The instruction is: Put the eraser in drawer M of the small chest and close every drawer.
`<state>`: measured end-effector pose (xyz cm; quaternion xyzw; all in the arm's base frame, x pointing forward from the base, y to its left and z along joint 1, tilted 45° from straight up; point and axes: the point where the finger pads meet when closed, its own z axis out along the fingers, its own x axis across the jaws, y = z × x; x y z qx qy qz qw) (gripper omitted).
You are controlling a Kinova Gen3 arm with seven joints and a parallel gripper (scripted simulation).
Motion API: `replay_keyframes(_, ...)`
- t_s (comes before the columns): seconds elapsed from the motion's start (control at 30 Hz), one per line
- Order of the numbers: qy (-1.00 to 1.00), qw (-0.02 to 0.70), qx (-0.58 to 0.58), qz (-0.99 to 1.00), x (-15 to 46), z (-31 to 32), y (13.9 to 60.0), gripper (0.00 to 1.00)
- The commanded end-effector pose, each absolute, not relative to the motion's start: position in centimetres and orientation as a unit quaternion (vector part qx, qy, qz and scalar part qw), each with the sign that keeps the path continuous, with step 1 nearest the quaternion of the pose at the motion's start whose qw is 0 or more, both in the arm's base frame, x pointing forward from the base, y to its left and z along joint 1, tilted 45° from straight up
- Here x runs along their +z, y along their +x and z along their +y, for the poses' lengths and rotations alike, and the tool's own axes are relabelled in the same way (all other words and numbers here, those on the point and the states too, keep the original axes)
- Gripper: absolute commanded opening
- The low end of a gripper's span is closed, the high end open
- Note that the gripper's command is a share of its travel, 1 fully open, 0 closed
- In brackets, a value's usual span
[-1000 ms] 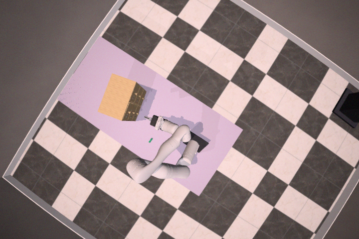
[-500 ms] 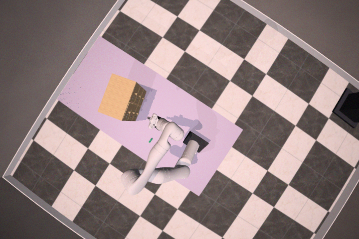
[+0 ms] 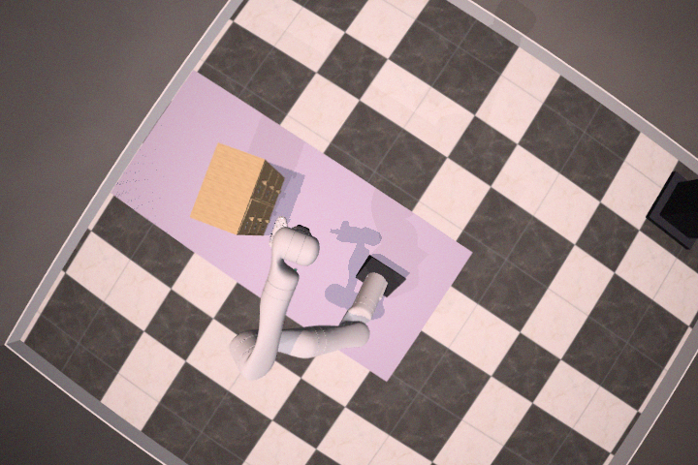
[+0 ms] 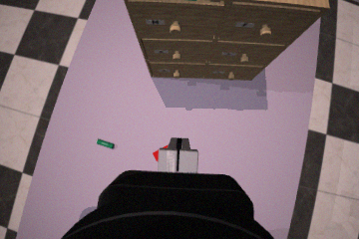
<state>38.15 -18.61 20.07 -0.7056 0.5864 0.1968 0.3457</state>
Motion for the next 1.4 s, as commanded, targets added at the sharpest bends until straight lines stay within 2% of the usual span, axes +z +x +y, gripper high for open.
replay_keyframes(0.0,-0.721,0.321,0.220,0.574,20.38,-18.87,38.21,0.00)
replay_keyframes(0.4,-0.734,0.288,0.244,0.564,20.85,-19.51,37.78,0.00)
replay_keyframes(1.37,-0.735,0.286,0.245,0.564,20.88,-19.54,37.76,0.00)
